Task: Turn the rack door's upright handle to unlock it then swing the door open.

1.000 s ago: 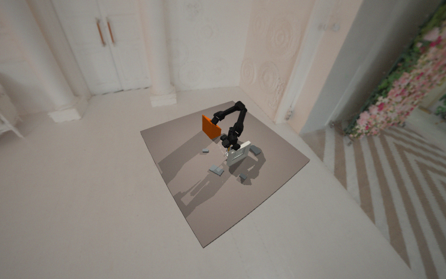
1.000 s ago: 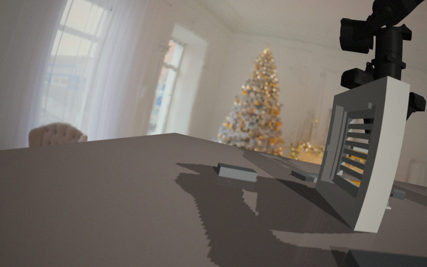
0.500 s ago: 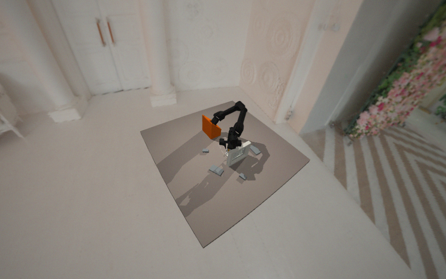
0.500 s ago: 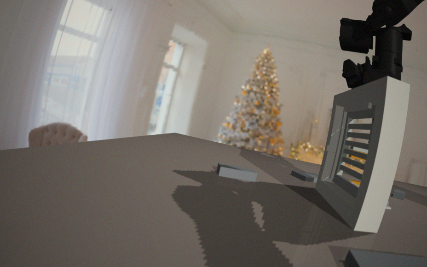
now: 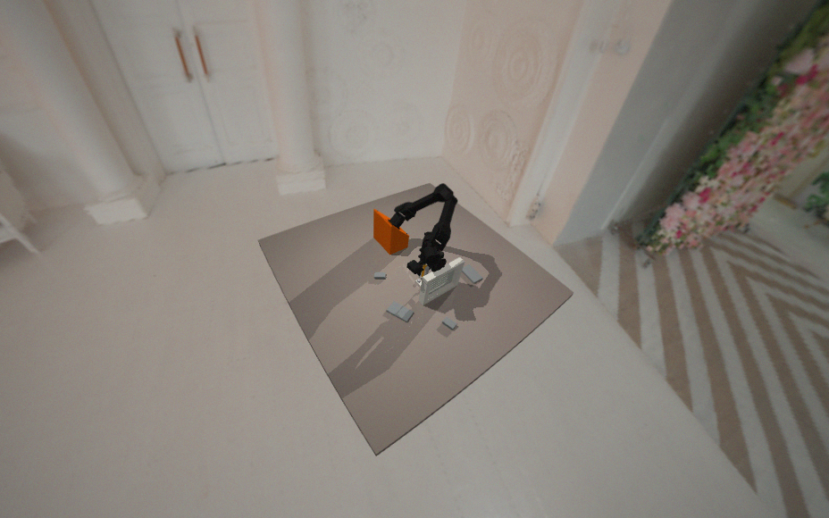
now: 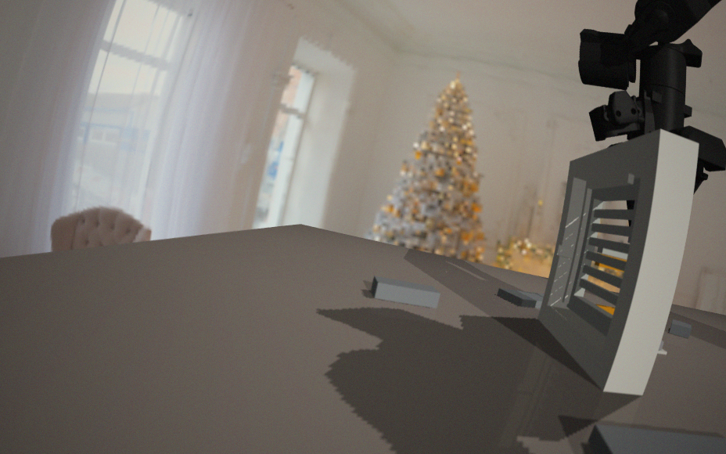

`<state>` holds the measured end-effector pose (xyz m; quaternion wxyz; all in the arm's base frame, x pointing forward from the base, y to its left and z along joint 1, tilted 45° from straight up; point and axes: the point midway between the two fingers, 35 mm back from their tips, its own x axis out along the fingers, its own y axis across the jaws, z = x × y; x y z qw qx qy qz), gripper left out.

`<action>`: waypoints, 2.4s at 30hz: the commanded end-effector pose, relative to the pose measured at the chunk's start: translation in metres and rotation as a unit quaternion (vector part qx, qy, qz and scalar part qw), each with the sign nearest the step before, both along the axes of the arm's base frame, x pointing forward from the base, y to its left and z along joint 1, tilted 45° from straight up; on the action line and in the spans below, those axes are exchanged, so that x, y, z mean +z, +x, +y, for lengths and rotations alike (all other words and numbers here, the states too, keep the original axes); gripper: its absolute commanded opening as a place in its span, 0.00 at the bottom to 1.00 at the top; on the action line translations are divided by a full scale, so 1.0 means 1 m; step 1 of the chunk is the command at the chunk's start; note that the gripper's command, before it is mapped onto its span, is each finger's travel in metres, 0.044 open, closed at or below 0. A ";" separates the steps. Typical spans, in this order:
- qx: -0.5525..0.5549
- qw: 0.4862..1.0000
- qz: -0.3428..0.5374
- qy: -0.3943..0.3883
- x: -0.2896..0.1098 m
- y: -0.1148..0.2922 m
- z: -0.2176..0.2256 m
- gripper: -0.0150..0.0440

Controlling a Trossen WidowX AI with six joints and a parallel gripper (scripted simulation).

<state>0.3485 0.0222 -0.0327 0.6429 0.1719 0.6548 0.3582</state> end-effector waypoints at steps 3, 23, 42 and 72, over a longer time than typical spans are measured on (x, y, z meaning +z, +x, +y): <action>0.107 0.988 -0.106 0.019 0.000 0.001 0.000 0.76; 0.432 0.798 -0.416 0.069 0.000 0.001 0.000 0.76; 0.530 0.673 -0.509 0.084 0.000 0.001 0.000 0.74; 0.530 0.673 -0.509 0.084 0.000 0.001 0.000 0.40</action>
